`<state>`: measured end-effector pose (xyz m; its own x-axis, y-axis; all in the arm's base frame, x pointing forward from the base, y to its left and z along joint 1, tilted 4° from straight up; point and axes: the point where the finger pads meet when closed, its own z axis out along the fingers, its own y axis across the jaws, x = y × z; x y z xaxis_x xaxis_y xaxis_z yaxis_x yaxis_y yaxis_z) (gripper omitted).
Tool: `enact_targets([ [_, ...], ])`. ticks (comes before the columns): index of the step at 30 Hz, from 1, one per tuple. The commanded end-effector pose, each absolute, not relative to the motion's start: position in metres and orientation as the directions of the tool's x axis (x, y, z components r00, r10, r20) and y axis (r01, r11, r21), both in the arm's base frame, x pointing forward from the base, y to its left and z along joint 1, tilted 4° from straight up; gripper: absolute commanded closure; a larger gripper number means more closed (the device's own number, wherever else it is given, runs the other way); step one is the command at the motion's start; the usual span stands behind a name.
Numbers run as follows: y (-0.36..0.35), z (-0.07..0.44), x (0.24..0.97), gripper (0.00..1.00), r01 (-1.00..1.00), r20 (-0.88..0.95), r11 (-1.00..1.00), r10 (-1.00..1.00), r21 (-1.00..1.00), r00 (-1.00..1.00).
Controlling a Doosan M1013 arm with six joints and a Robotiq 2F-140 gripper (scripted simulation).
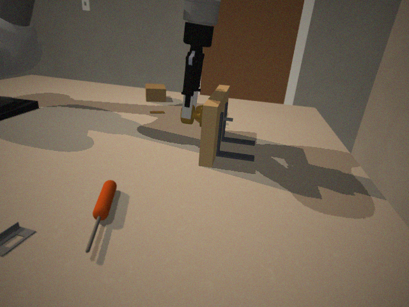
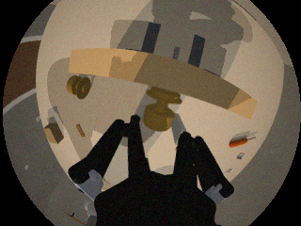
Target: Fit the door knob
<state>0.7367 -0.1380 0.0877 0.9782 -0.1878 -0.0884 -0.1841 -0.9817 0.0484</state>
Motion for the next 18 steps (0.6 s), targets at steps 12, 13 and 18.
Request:
enact_targets([
  [12, -0.1357, 0.0886, 0.7383, 0.58, -0.181, -0.092, -0.982, -0.185, 0.046, 0.978],
  [13, -0.1357, 0.0886, 0.7383, 0.58, -0.181, -0.092, -0.982, -0.185, 0.046, 0.978],
  [18, -0.1362, 0.0885, 0.7411, 0.58, -0.181, -0.092, -0.982, -0.184, 0.046, 0.979],
])
